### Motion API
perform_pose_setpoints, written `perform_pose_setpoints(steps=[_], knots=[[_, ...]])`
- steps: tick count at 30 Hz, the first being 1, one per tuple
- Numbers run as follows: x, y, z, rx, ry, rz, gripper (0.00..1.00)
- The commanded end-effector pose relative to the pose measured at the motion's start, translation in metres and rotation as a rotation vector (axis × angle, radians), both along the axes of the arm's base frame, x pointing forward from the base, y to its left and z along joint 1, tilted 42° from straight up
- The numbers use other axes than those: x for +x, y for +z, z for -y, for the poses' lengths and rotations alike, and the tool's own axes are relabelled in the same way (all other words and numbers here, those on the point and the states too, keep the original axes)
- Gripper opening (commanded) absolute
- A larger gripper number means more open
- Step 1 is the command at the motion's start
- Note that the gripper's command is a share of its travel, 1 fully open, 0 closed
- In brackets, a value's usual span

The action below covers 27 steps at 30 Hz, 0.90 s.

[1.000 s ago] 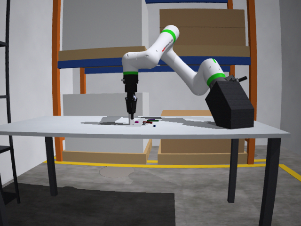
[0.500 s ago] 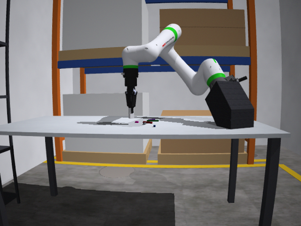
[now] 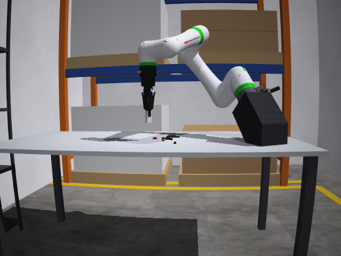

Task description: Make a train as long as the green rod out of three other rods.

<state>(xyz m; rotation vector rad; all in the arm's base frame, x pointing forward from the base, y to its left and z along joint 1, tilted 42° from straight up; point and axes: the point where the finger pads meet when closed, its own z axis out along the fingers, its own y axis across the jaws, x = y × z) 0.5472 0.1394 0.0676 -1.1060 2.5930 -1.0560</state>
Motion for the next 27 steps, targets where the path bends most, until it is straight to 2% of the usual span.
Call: perform_pose_setpoints(steps=[1, 8, 11, 18, 20, 21, 27], knots=[[0.0, 0.0, 0.0, 0.0, 0.0, 0.0, 0.03], [-0.002, -0.002, -0.002, 0.004, -0.007, 0.005, 0.03], [-0.021, -0.028, -0.025, 0.043, -0.076, 0.053, 0.03], [-0.056, -0.067, -0.056, 0.102, -0.191, 0.136, 0.03], [-0.056, -0.067, -0.056, 0.102, -0.191, 0.136, 0.03], [-0.071, -0.082, -0.067, 0.124, -0.237, 0.17, 0.03], [-0.104, -0.113, -0.085, 0.169, -0.339, 0.249, 0.03]])
